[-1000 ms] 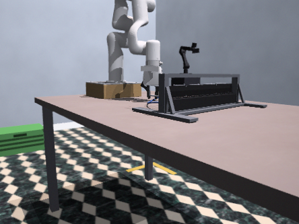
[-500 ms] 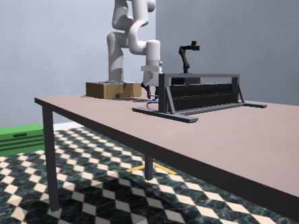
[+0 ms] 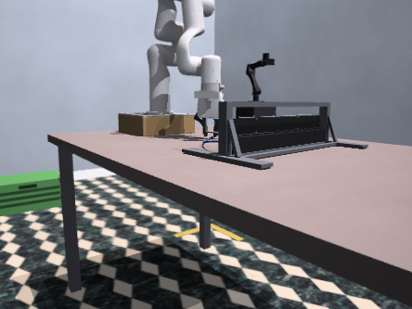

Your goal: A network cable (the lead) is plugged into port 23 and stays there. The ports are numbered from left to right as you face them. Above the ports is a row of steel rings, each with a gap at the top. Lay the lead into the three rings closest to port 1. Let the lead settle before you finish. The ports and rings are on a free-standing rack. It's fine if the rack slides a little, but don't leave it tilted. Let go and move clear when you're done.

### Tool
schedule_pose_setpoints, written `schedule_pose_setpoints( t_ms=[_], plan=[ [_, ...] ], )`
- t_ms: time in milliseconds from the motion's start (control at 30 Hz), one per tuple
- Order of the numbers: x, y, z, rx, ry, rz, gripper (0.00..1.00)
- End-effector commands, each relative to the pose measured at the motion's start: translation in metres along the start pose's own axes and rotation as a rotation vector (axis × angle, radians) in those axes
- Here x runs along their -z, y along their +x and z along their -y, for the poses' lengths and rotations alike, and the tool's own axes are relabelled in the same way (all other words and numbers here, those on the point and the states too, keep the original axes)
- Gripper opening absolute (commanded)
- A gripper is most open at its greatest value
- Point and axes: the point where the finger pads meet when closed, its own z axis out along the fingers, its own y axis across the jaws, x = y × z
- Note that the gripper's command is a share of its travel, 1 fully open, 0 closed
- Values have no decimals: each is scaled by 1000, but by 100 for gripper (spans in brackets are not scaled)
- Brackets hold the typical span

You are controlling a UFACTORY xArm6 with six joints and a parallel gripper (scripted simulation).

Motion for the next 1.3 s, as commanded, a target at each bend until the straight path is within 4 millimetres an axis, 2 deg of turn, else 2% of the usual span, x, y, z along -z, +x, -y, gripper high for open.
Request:
schedule_pose_setpoints(
  t_ms=[0, 1267],
  plan=[
    [1, 1, 1, 0, 3, -2, 33],
    [-6, 1, 1, 0, 3, -2, 33]
  ],
)
